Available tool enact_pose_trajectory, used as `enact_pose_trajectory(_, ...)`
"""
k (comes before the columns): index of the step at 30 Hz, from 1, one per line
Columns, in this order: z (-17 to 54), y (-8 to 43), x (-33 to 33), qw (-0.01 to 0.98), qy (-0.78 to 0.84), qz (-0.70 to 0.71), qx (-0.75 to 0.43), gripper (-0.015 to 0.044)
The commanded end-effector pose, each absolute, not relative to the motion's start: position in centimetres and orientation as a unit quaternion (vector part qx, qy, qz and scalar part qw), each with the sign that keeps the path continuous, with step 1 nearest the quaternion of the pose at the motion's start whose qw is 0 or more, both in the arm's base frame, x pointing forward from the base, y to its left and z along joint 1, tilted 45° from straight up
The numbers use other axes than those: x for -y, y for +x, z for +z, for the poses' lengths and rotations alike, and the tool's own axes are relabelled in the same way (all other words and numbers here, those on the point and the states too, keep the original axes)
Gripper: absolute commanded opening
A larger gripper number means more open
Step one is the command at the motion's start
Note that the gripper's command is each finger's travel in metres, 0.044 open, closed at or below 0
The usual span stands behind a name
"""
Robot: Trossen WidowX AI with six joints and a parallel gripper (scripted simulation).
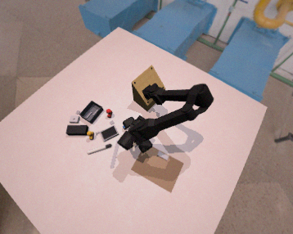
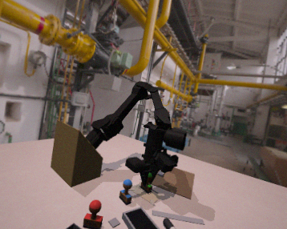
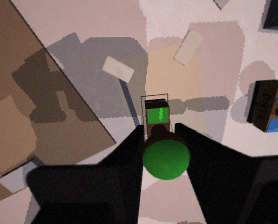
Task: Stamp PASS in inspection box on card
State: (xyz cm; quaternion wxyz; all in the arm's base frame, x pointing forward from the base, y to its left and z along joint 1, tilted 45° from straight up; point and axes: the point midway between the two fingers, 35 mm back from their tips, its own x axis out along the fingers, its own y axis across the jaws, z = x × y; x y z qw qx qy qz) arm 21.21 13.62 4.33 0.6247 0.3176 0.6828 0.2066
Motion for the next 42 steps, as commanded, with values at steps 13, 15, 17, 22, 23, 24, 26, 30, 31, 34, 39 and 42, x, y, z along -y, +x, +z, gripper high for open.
enact_pose_trajectory(13, 4.9, 21.2, -13.1, 0.624, 0.317, 0.208, -0.683, 0.0)
enact_pose_trajectory(15, 4.9, 21.2, -13.1, 0.624, 0.317, 0.208, -0.683, 0.0)
enact_pose_trajectory(17, 5.0, 21.3, -12.9, 0.625, 0.317, 0.207, -0.683, 0.0)
enact_pose_trajectory(22, 5.6, 21.4, -12.4, 0.625, 0.316, 0.207, -0.683, 0.0)
enact_pose_trajectory(23, 5.7, 21.4, -12.2, 0.625, 0.316, 0.207, -0.683, 0.0)
enact_pose_trajectory(24, 5.8, 21.4, -12.1, 0.625, 0.316, 0.206, -0.683, 0.0)
enact_pose_trajectory(26, 6.0, 21.4, -11.9, 0.625, 0.316, 0.206, -0.683, 0.0)
enact_pose_trajectory(30, 6.4, 21.5, -11.4, 0.625, 0.315, 0.206, -0.683, 0.0)
enact_pose_trajectory(31, 6.5, 21.5, -11.3, 0.625, 0.315, 0.206, -0.683, 0.0)
enact_pose_trajectory(34, 6.8, 21.5, -11.0, 0.626, 0.315, 0.206, -0.683, 0.0)
enact_pose_trajectory(39, 7.4, 21.6, -10.4, 0.625, 0.315, 0.206, -0.684, 0.0)
enact_pose_trajectory(42, 7.8, 21.6, -10.1, 0.625, 0.315, 0.206, -0.684, 0.0)
